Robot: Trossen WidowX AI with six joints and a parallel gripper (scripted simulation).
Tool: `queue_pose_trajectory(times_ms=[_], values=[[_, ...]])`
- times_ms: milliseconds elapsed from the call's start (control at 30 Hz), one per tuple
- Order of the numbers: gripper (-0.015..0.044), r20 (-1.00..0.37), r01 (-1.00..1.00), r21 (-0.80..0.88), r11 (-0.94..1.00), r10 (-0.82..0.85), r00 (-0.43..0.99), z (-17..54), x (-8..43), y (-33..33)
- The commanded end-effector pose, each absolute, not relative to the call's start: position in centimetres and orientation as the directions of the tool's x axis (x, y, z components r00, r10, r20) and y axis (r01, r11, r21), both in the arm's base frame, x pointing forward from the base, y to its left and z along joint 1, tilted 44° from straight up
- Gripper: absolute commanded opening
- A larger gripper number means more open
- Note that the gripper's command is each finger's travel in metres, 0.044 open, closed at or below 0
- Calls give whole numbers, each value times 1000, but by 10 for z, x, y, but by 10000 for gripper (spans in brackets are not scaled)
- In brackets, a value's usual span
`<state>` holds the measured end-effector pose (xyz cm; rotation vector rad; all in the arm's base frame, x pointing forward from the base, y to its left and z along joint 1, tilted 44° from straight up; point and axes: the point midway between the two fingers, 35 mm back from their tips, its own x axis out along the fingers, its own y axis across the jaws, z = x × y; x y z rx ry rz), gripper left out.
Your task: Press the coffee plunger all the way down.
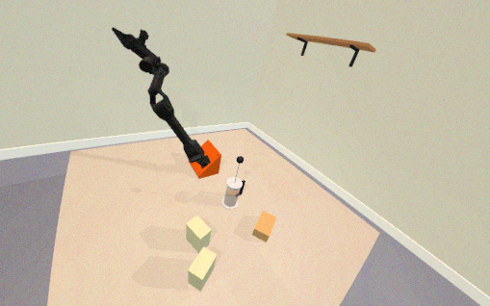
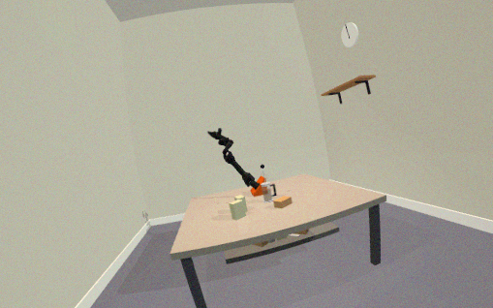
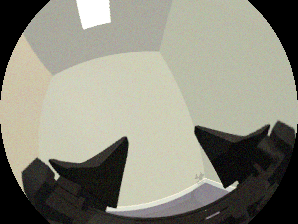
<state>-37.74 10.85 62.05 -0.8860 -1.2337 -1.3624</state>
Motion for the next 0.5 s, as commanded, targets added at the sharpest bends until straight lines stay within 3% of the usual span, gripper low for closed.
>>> queue_pose_trajectory(times_ms=[0,467], values=[[426,961,976,204,73,-208,-185,620,-378,111],[440,859,828,510,-233,198,-473,586,-400,248]])
